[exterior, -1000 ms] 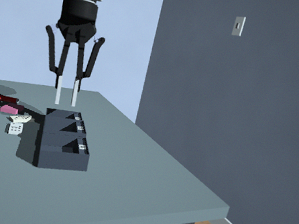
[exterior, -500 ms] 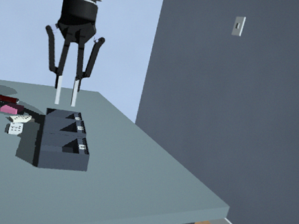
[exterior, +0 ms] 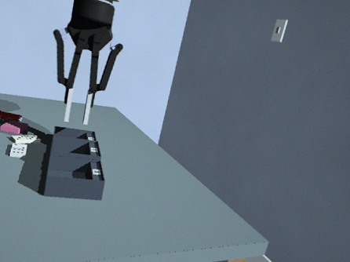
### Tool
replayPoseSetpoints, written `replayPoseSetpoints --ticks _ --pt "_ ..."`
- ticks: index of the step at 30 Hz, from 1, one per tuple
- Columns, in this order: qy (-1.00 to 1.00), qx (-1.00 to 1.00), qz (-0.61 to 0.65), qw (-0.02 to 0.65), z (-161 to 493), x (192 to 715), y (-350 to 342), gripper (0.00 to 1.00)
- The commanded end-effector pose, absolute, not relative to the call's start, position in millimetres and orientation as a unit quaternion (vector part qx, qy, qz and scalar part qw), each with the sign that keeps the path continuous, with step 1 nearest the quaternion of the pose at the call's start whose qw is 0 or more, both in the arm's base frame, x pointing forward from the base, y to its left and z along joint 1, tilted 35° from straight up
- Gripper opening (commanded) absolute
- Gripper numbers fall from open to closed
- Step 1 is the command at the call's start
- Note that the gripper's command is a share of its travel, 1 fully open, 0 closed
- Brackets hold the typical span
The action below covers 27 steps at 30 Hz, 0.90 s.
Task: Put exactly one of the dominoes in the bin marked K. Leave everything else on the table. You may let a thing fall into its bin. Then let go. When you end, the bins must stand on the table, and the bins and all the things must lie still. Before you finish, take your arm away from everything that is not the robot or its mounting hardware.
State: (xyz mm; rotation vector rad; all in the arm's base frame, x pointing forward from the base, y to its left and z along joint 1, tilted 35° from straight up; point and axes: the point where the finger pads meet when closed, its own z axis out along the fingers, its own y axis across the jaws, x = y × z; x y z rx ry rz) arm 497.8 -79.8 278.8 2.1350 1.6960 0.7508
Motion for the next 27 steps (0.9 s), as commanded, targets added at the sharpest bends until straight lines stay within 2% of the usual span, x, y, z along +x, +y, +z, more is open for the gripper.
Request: replayPoseSetpoints --ticks 1,25,26,27 --pt "0.592 0.747 0.262 0.154 278.1 496.6 -79.3 0.19" --pt "0.592 0.747 0.262 0.154 276.7 494.5 -78.0 0.19" --pt "0.592 0.747 0.262 0.154 280.0 492.2 -78.3 1.00" --pt "0.592 0.747 0.262 0.154 283.2 490.0 -78.6 1.00"
